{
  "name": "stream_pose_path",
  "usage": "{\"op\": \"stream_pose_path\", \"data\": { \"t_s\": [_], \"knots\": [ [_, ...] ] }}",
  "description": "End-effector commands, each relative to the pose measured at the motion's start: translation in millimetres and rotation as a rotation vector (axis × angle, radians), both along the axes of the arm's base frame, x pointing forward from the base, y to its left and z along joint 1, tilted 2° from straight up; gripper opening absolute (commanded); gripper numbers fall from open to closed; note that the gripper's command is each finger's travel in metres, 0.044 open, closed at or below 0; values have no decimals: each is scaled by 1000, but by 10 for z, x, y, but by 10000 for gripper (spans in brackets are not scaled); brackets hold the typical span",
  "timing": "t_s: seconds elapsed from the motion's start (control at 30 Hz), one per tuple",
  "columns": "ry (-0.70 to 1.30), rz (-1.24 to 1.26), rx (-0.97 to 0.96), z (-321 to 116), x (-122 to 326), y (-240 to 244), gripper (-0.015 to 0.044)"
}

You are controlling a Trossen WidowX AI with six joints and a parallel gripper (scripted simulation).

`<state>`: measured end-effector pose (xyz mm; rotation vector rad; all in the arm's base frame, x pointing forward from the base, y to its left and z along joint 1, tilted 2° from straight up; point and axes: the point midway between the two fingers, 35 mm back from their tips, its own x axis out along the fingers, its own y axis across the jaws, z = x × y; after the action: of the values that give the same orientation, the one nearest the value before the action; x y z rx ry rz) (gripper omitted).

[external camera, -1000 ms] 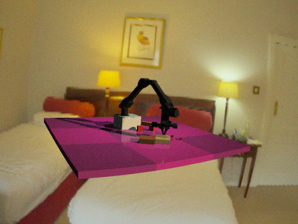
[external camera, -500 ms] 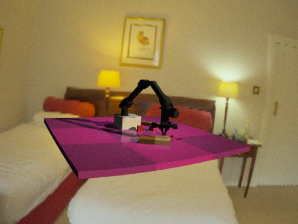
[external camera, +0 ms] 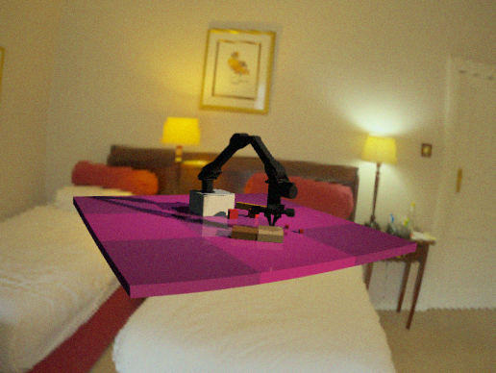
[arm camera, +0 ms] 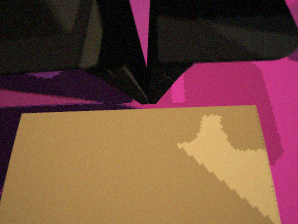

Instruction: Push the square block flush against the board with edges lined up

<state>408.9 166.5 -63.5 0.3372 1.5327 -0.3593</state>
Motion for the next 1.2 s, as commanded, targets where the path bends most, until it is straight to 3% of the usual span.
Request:
{"op": "stream_pose_path", "data": {
  "t_s": [0.0, 0.63, 0.8, 1.0, 1.17],
  "knots": [
    [1, -1, -4, -8, -61, 34, 0],
    [3, -1, -3, -17, -333, 194, 0],
    [3, -1, -3, 503, -294, 186, 0],
    [-14, 0, 6, 540, -250, 173, 0],
    [-5, -11, -6, 554, -158, -638, 0]
  ]
}}
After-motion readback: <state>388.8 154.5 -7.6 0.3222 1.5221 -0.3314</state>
